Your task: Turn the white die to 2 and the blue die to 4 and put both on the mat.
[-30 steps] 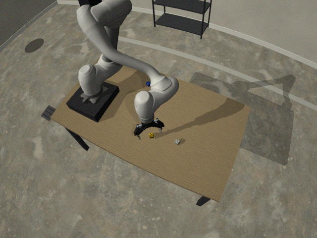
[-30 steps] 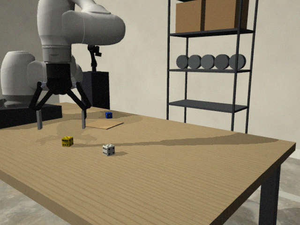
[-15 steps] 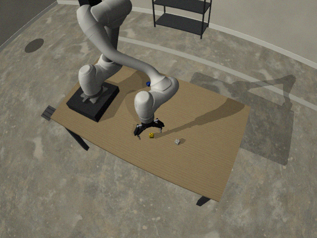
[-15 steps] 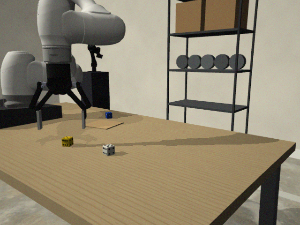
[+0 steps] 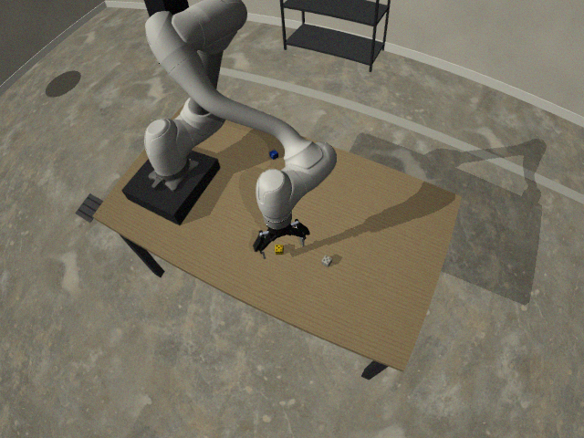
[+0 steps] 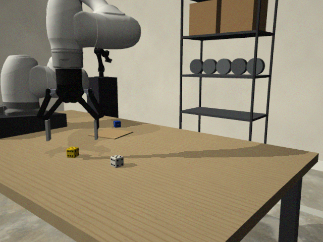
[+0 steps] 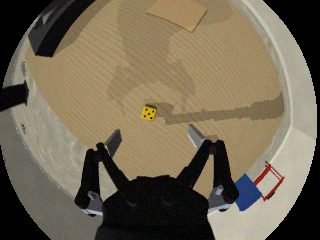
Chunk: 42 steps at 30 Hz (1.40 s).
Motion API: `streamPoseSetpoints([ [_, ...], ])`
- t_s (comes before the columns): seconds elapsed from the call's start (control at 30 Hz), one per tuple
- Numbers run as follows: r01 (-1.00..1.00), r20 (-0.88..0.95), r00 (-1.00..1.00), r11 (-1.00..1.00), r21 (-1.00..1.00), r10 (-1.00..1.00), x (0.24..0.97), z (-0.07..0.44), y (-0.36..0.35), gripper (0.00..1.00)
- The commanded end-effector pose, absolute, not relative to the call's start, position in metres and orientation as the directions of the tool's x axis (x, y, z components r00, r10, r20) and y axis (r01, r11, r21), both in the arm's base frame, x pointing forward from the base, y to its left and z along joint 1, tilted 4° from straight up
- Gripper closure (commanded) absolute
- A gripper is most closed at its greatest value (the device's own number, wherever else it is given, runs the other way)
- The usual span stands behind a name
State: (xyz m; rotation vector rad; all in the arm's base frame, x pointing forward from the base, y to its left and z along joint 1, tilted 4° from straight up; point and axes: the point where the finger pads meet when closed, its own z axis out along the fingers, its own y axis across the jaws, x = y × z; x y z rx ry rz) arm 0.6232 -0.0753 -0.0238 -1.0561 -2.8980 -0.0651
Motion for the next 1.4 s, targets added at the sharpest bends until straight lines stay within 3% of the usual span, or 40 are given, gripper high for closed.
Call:
streamPoseSetpoints([
  [0.0,0.648,0.072,-0.761,0.762,0.023,0.645,0.642,-0.025,-0.067,0.00],
  [0.53,0.648,0.072,-0.761,0.762,0.023,0.645,0.760,-0.028,-0.036,0.00],
  [1.37,0.648,0.072,-0.761,0.762,0.023,0.645,0.779,-0.029,-0.031,0.00],
])
